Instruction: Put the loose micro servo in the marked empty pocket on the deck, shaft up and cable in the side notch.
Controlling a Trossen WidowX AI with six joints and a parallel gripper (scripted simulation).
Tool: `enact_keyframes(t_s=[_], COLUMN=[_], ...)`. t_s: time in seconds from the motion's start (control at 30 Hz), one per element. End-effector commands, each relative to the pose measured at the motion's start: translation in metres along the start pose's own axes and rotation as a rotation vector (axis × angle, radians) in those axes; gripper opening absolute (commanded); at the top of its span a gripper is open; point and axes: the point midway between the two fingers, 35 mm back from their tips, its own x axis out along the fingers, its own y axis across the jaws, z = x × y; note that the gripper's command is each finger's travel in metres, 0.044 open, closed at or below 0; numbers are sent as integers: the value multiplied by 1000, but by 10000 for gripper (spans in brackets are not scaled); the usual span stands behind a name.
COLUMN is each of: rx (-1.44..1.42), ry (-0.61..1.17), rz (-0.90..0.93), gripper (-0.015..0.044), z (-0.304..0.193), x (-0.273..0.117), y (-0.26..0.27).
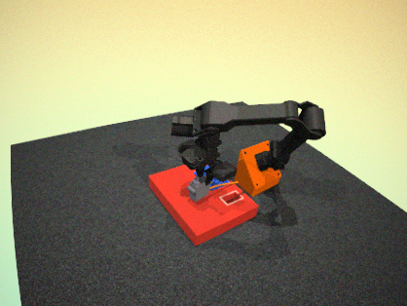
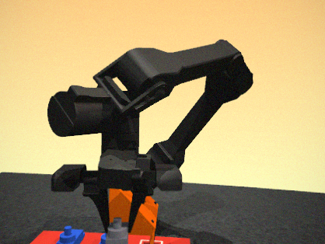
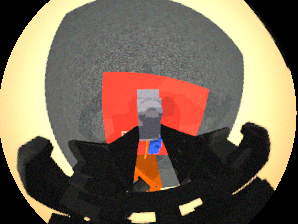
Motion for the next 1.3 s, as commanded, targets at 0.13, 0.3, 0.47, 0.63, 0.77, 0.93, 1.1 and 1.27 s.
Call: enact_keyframes(t_s=[0.13,0.3,0.47,0.63,0.77,0.93,1.1,1.27], rx=[-11,-12,-11,-11,4,106,144,144], ry=[-5,-5,-5,-5,-5,-5,-5,-5], rz=[-10,-10,-9,-8,-8,-8,-8,-8], gripper=[0,0,0,0,0,0,0,0], z=[0,3,5,9,9,9,9,-1], x=[-4,-4,-4,-4,-4,-4,-4,-4], y=[2,0,17,40,41,41,41,43])
